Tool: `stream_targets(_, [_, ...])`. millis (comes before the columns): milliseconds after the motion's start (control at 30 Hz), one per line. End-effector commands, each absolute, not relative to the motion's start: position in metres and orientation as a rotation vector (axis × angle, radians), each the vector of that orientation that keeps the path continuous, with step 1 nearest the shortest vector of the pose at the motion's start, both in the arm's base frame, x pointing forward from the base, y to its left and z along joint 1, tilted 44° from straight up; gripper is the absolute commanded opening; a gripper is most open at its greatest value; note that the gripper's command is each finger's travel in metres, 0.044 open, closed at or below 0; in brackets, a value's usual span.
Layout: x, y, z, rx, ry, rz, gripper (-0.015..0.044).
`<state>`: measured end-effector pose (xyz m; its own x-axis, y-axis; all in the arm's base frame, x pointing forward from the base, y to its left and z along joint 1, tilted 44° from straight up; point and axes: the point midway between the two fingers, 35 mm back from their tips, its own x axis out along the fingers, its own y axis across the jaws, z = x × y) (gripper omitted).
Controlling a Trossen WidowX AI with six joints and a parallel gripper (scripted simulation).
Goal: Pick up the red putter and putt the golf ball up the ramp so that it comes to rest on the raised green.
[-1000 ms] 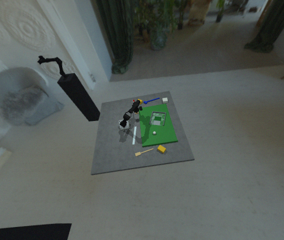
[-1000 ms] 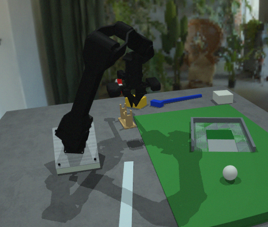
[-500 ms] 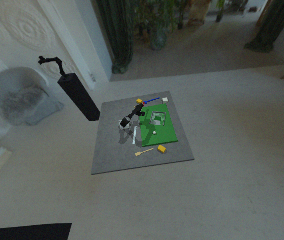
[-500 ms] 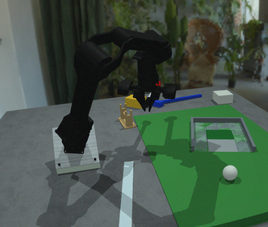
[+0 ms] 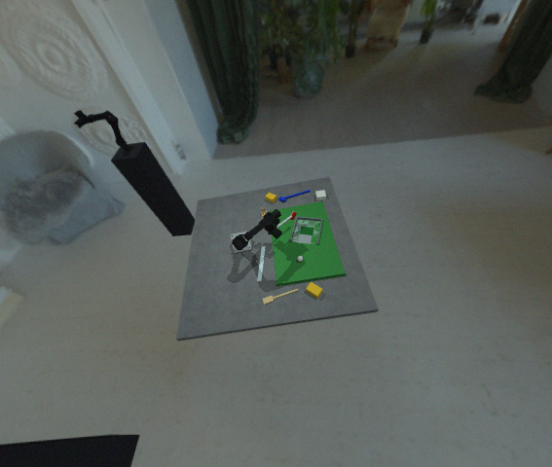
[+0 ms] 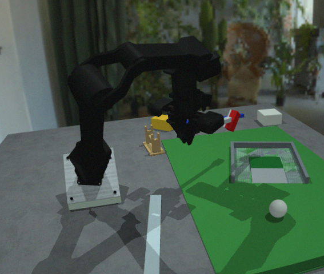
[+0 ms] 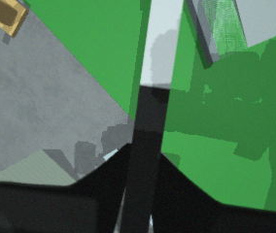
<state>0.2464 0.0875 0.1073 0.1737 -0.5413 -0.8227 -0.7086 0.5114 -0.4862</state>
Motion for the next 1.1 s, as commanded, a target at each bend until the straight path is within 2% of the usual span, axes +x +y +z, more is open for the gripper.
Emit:
stream_targets(0, [0.247,0.066,0.131,-1.023,1.458,0.021,0.0000])
stream_targets(633, [0.209,-0.034,0.221,-0.513,1.276,-0.586,0.0000])
stream_targets(1067, [0.208,-0.043,0.217,-0.476,1.264,-0.625,0.0000])
